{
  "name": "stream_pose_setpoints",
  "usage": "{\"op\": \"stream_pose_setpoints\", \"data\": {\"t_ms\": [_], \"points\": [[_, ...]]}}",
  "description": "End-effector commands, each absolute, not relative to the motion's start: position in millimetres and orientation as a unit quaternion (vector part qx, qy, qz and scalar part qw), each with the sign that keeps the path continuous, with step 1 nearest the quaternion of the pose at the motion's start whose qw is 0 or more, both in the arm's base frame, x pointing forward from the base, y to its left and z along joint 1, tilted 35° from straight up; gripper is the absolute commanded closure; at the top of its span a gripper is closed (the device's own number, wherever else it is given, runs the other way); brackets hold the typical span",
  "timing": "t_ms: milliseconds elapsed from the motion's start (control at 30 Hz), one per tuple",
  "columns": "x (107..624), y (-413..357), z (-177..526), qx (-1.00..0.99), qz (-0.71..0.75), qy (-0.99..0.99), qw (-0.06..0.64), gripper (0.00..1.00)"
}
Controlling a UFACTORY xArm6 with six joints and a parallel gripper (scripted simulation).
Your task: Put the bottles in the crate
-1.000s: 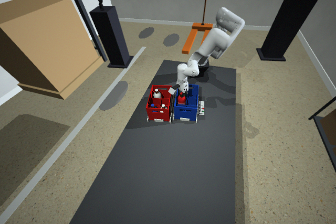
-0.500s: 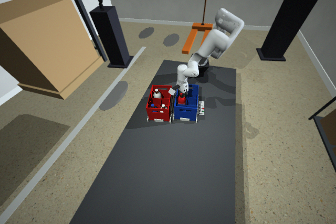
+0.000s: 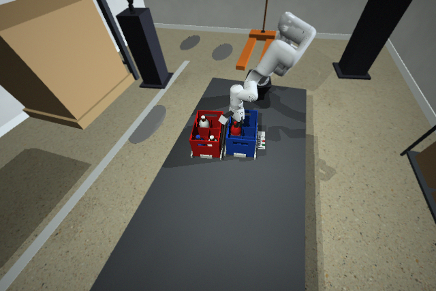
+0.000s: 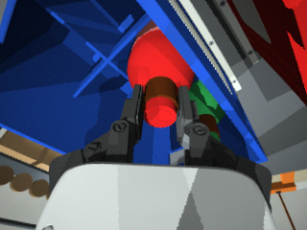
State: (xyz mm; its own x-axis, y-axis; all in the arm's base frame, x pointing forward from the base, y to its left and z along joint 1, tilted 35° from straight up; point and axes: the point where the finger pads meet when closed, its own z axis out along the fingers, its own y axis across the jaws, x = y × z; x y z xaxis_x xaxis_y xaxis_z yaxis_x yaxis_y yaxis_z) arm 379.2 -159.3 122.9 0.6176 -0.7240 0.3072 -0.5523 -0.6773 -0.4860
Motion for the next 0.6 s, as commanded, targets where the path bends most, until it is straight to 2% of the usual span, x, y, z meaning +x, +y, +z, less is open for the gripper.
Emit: {"op": "stream_pose_setpoints", "data": {"t_ms": [0, 567], "points": [[380.9, -159.7, 122.3, -0.882, -0.247, 0.362, 0.174, 1.0], [385.0, -158.7, 116.1, -0.882, -0.247, 0.362, 0.174, 1.0]]}}
